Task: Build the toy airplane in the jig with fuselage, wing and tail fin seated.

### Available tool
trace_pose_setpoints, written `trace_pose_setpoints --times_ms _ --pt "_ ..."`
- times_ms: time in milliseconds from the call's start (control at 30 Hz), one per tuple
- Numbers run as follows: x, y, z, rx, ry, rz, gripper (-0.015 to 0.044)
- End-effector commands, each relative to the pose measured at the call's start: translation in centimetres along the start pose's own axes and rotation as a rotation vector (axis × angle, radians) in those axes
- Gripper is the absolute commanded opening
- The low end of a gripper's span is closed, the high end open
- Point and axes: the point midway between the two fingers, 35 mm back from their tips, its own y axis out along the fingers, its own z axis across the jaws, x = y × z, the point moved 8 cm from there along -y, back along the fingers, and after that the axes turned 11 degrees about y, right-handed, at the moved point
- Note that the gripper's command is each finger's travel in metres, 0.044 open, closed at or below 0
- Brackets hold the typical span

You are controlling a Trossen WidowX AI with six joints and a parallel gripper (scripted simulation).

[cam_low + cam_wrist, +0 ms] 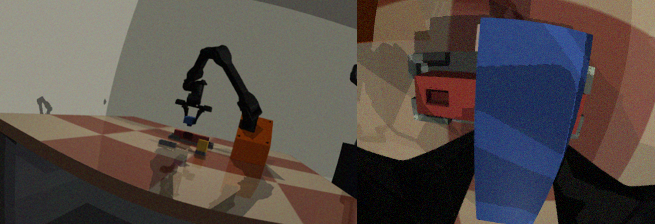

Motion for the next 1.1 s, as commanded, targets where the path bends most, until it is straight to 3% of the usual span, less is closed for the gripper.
trace_pose_setpoints --times_ms 0,767,933,1067 --pt "0.0 0.6 0.0 0.001 0.001 0.001 0.0195" --pt "0.0 3.7 0.0 0.001 0.001 -0.001 0.0195" --pt "0.1 3.6 0.0 0.007 -0.004 0.002 0.0161" --pt "0.1 3.6 0.0 0.007 -0.004 0.002 0.0056"
